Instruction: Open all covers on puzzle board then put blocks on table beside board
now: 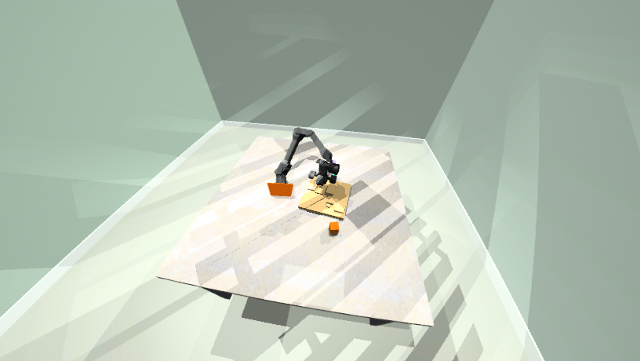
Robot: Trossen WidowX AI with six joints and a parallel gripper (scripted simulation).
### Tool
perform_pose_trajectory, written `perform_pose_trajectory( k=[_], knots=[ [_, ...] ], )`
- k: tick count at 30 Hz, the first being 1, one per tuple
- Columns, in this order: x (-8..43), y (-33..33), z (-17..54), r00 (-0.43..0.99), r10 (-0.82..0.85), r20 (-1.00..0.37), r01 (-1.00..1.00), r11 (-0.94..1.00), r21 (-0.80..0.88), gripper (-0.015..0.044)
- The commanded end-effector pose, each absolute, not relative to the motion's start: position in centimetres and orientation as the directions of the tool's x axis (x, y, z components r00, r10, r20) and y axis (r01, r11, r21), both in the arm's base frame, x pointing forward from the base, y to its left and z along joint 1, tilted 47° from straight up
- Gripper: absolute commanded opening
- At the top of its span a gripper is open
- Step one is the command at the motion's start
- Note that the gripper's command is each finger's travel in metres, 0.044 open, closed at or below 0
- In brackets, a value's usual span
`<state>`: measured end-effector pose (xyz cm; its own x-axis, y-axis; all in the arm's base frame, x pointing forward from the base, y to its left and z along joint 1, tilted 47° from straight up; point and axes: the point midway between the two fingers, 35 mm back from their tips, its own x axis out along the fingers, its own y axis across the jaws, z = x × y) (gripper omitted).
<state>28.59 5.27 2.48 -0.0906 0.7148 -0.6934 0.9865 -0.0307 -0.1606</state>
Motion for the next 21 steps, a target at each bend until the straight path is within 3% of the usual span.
perform_pose_trajectory(
  k=[1, 21],
  knots=[
    [28.5, 5.4, 2.3, -0.09, 0.718, -0.69, 0.986, -0.034, -0.163, 0.0],
    [28.5, 4.1, 1.0, -0.088, 0.715, -0.693, 0.986, -0.036, -0.163, 0.0]
  ],
)
